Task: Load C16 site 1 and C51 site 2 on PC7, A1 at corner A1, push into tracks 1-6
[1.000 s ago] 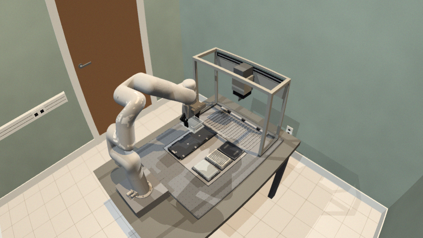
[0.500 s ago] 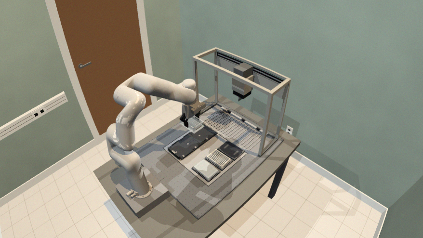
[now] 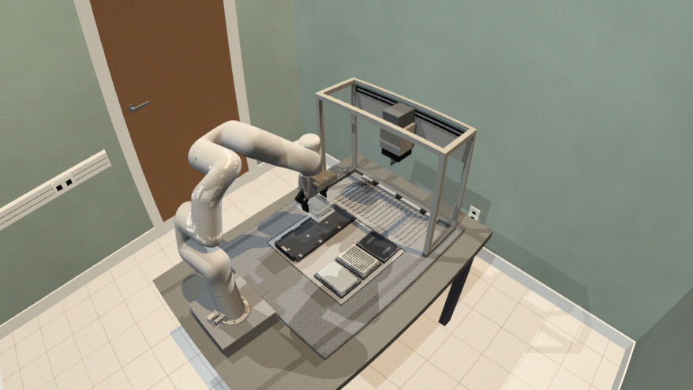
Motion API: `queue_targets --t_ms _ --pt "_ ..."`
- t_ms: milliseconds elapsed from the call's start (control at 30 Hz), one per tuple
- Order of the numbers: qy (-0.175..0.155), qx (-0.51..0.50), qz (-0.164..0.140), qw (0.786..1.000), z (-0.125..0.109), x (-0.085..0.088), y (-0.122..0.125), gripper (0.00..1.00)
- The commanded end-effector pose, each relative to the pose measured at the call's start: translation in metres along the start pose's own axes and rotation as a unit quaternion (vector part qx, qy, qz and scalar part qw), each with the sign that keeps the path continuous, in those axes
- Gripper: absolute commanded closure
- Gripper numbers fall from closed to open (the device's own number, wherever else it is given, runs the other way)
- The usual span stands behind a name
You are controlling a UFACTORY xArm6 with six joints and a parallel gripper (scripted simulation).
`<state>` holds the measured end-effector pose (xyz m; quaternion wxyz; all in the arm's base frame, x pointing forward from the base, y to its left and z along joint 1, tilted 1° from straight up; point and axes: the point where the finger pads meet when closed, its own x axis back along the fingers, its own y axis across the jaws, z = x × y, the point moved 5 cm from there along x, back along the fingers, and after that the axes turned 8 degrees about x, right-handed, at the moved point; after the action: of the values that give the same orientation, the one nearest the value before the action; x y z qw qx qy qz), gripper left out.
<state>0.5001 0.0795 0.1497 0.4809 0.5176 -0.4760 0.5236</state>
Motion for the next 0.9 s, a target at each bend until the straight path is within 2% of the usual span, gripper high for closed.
queue_targets --t_ms 0,867 --pt "0.0 0.0 0.003 1.0 0.0 -0.003 -0.001 1.0" --pt "0.0 0.0 0.002 1.0 0.0 -0.043 -0.001 1.0"
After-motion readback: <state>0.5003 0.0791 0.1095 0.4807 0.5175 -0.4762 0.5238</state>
